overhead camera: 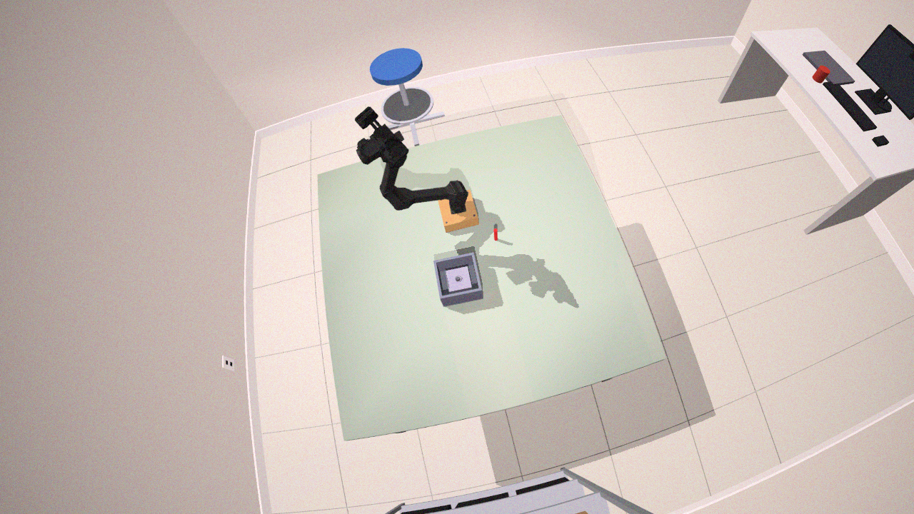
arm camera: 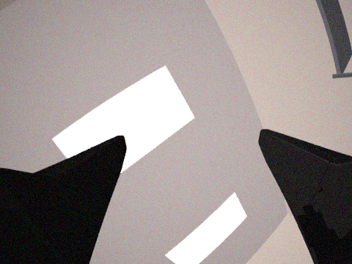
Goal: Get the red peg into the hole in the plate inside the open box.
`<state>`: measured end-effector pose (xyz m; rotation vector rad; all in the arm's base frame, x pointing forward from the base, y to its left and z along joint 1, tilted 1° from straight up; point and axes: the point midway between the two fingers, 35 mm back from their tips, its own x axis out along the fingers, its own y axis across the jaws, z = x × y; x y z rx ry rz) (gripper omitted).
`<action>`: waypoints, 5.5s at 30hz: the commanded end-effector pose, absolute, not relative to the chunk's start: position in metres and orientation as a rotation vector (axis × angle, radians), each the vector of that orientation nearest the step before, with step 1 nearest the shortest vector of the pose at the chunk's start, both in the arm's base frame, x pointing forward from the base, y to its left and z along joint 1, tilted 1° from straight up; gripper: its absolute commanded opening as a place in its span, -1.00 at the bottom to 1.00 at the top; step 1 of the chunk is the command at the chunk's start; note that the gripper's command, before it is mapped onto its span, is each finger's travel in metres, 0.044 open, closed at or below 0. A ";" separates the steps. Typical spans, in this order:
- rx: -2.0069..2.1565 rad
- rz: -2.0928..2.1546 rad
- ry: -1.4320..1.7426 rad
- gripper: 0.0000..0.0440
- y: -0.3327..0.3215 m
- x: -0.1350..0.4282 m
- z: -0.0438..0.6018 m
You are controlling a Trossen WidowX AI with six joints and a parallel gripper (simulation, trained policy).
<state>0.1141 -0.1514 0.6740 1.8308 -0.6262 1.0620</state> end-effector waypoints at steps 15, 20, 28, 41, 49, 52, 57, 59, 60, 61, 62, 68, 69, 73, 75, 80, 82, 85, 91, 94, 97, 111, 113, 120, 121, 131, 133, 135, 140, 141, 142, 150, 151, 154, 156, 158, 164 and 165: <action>1.201 1.031 -0.442 0.92 0.060 0.075 0.640; 1.059 0.983 -0.344 0.94 0.111 0.090 0.608; 0.856 0.871 -0.176 0.95 0.172 0.127 0.546; 0.614 0.658 0.167 1.00 0.222 0.195 0.419; 0.519 0.511 0.401 1.00 0.224 0.224 0.337; 0.492 0.452 0.490 1.00 0.220 0.231 0.307; 0.459 0.348 0.637 1.00 0.210 0.236 0.261; 0.449 0.304 0.695 1.00 0.205 0.237 0.243; 0.445 0.282 0.724 1.00 0.202 0.237 0.235; 0.442 0.259 0.752 1.00 0.200 0.236 0.227; 0.439 0.236 0.780 1.00 0.197 0.236 0.219; 0.430 0.088 0.941 1.00 0.178 0.229 0.176; 0.430 0.061 0.967 1.00 0.174 0.227 0.170; 0.434 -0.048 1.063 1.00 0.161 0.218 0.147; 0.438 -0.106 1.109 1.00 0.154 0.213 0.136; 0.455 -0.257 1.211 1.00 0.139 0.200 0.113; 0.464 -0.320 1.247 1.00 0.133 0.195 0.105; 0.480 -0.407 1.290 1.00 0.126 0.188 0.093; 0.523 -0.540 1.342 1.00 0.119 0.178 0.071; 0.549 -0.583 1.352 1.00 0.118 0.175 0.060; 0.577 -0.613 1.356 1.00 0.118 0.174 0.048; 0.711 -0.691 1.355 0.66 0.122 0.165 -0.001; 0.722 -0.710 1.366 0.44 0.121 0.162 -0.005; 0.749 -0.732 1.418 -0.40 0.122 0.159 -0.007; 0.753 -0.731 1.426 -0.52 0.122 0.159 -0.007; 0.746 -0.690 1.408 -1.00 0.120 0.171 0.009; 0.733 -0.678 1.392 -1.00 0.118 0.174 0.015; 0.718 -0.665 1.377 -1.00 0.116 0.176 0.021; 0.685 -0.631 1.337 -1.00 0.110 0.185 0.039; 0.679 -0.625 1.329 -1.00 0.109 0.187 0.043; 0.673 -0.618 1.321 -1.00 0.108 0.189 0.047; 0.644 -0.583 1.253 -1.00 0.097 0.209 0.081; 0.641 -0.581 1.245 -1.00 0.096 0.212 0.085; 0.636 -0.578 1.222 -1.00 0.091 0.220 0.097; 0.633 -0.578 1.208 -1.00 0.087 0.225 0.105; 0.633 -0.582 1.194 -1.00 0.081 0.231 0.111; 0.645 -0.610 1.165 -1.00 0.062 0.247 0.120; 0.649 -0.616 1.161 -1.00 0.059 0.250 0.121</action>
